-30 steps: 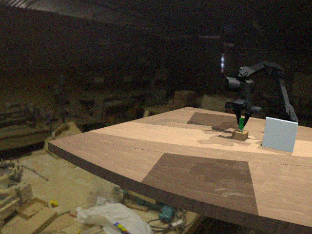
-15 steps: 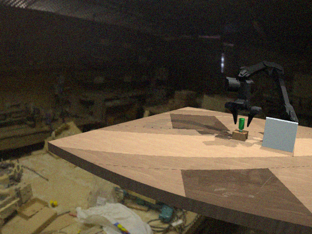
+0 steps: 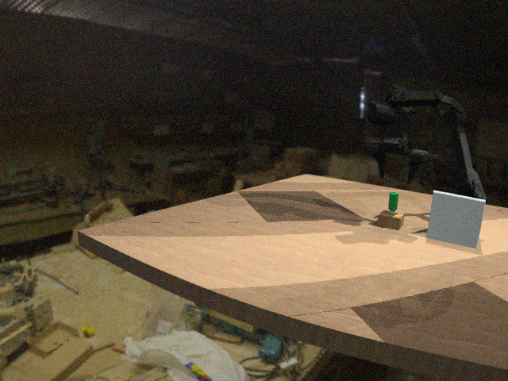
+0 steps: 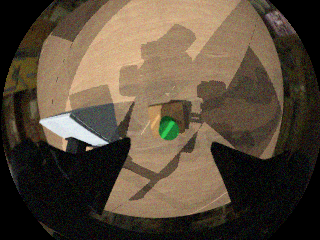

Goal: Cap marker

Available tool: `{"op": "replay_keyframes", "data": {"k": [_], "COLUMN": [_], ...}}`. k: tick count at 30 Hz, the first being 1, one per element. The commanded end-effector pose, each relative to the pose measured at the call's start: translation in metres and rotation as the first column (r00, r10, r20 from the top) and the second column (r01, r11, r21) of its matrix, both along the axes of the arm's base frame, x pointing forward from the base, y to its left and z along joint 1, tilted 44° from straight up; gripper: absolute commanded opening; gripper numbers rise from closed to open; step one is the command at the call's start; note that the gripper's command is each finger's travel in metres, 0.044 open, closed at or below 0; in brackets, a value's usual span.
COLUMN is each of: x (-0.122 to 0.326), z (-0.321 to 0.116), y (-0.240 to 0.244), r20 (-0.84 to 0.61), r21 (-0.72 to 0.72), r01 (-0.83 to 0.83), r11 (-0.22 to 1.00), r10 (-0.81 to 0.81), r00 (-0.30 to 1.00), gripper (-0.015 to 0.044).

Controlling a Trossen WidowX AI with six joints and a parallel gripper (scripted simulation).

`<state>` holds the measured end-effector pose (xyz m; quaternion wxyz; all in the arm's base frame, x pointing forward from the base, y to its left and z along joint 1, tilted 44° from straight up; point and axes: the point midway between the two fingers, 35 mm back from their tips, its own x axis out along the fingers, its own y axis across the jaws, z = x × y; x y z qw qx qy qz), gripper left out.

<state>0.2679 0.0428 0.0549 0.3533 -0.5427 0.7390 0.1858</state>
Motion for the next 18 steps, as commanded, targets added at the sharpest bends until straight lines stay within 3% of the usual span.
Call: {"op": "replay_keyframes", "data": {"k": [1, 4, 7, 11, 15, 18], "x": [-0.0004, -0.0005, -0.0007, -0.0010, -0.0013, -0.0014], "z": [0.0050, 0.0034, 0.0014, -0.0014, -0.0040, -0.0045], "y": [0.0032, 0.0022, 0.0010, -0.0007, -0.0023, -0.0026], "r20": [0.009, 0.159, 0.353, 0.577, 0.728, 0.746], "r21": [-0.002, -0.025, -0.016, 0.060, 0.191, 0.218], "r01": [0.025, 0.186, 0.391, 0.627, 0.780, 0.798], "r11": [1.000, 0.982, 0.920, 0.777, 0.596, 0.563], "r10": [-0.025, -0.180, -0.361, -0.539, -0.619, -0.623], "r00": [1.000, 0.971, 0.863, 0.613, 0.294, 0.235], "gripper": [0.0414, 0.0335, 0.0256, 0.0151, 0.0046, 0.0000]}}
